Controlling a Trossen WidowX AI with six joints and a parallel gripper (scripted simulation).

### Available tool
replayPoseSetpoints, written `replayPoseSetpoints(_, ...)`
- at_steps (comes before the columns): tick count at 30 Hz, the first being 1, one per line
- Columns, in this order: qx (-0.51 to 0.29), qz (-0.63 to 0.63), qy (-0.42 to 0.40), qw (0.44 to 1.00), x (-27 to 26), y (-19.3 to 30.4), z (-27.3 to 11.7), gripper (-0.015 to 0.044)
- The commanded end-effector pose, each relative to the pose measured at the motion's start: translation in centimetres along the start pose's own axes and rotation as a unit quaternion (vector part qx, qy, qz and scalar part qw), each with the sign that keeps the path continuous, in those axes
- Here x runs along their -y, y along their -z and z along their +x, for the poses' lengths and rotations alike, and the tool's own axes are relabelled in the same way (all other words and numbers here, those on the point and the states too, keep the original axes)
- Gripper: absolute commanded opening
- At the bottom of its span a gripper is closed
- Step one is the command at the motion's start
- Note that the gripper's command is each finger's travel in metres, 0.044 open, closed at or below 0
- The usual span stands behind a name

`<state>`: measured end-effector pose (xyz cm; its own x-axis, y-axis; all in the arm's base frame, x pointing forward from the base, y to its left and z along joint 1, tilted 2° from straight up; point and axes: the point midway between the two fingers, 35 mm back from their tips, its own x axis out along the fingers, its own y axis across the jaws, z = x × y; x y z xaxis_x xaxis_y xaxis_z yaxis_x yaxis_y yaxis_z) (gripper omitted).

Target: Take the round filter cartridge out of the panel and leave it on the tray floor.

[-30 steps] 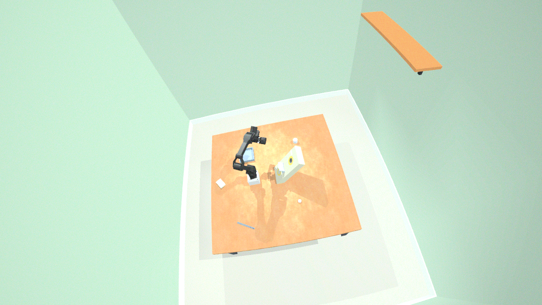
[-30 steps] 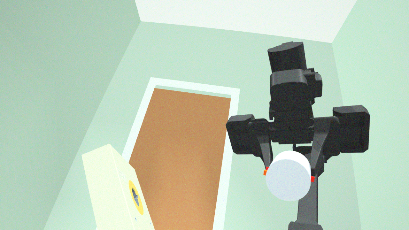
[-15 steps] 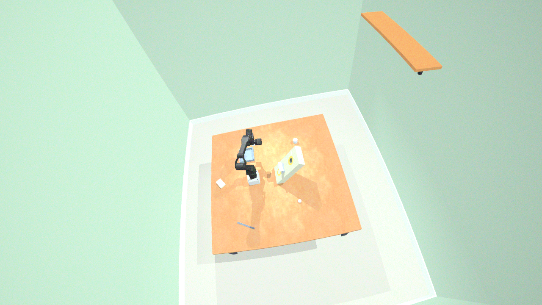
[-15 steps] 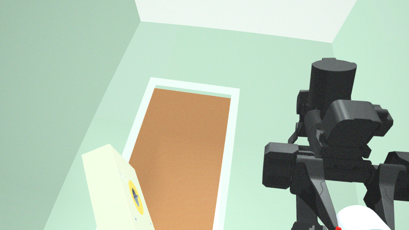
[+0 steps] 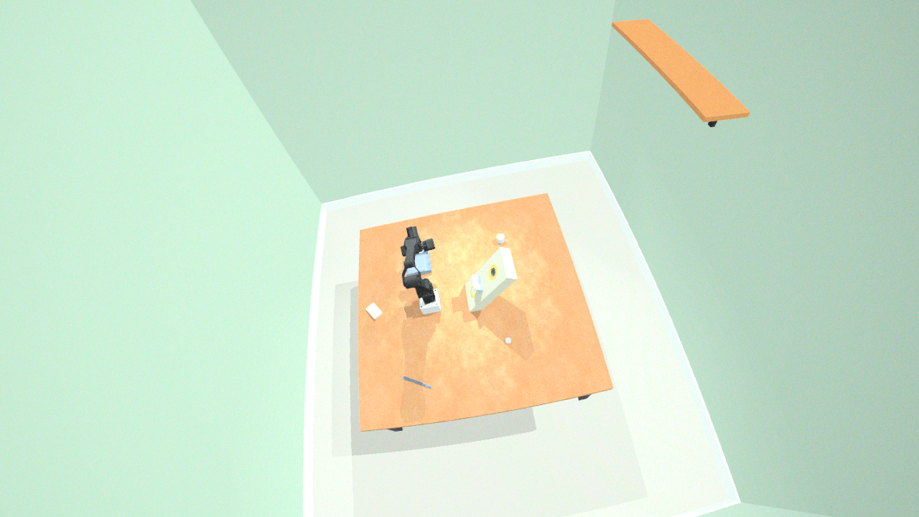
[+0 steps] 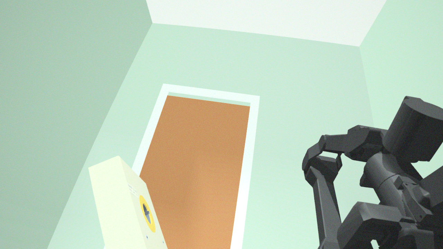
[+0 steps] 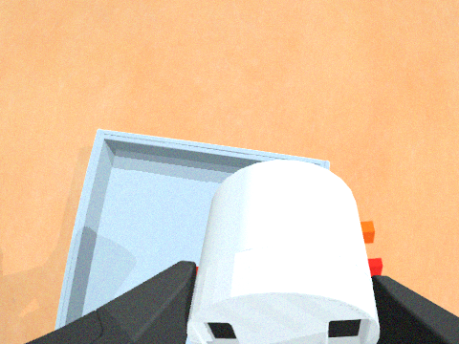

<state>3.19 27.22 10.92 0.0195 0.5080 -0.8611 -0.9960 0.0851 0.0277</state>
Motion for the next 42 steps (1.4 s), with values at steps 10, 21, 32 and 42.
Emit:
replayPoseSetpoints(10, 0.01, -0.057, -0.035, 0.998, -4.1, 1.9, 2.5, 0.0)
replayPoseSetpoints(21, 0.01, -0.056, -0.035, 0.998, -4.1, 4.0, 7.0, 0.0)
replayPoseSetpoints(32, 0.004, -0.06, -0.036, 0.998, -4.1, 5.5, 8.6, 0.0053)
replayPoseSetpoints(42, 0.004, -0.06, -0.036, 0.998, -4.1, 5.5, 8.6, 0.0315)
